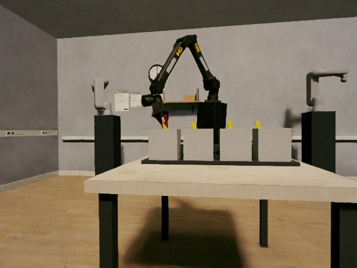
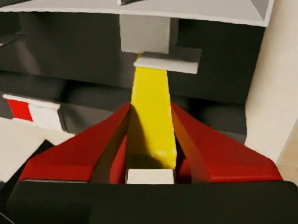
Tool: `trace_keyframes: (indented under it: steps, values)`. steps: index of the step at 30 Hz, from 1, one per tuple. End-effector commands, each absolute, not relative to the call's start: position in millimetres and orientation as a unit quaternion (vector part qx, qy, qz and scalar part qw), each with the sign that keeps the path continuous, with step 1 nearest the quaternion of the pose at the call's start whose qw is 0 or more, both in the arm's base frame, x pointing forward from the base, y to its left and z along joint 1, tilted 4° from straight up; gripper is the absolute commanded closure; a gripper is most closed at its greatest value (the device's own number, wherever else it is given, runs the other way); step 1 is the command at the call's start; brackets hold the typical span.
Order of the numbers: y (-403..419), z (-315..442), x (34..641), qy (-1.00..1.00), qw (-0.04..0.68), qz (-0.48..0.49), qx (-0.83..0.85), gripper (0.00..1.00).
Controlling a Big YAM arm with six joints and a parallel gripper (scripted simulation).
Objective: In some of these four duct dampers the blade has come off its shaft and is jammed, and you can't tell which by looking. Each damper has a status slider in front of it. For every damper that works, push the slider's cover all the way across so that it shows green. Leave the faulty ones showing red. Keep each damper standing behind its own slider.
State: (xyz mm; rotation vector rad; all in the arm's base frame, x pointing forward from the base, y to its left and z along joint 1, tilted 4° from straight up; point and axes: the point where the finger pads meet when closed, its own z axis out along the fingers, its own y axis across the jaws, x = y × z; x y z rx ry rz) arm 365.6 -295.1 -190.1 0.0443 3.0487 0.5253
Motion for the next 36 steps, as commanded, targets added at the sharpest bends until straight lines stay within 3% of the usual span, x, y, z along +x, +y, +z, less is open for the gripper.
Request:
trace_keyframes:
  steps: [1, 28, 32, 36]
  values:
    - [-306.8, -191.1, 373.5, 0.985, 0.031, 0.17, 0.012, 0.83]
    - [-310.9, -190.5, 374.5, 0.984, 0.033, 0.177, 0.014, 0.83]
    - [-310.9, -190.5, 374.5, 0.984, 0.033, 0.177, 0.014, 0.75]
    - [-311.4, -186.9, 375.2, 0.984, 0.035, 0.174, 0.014, 0.75]
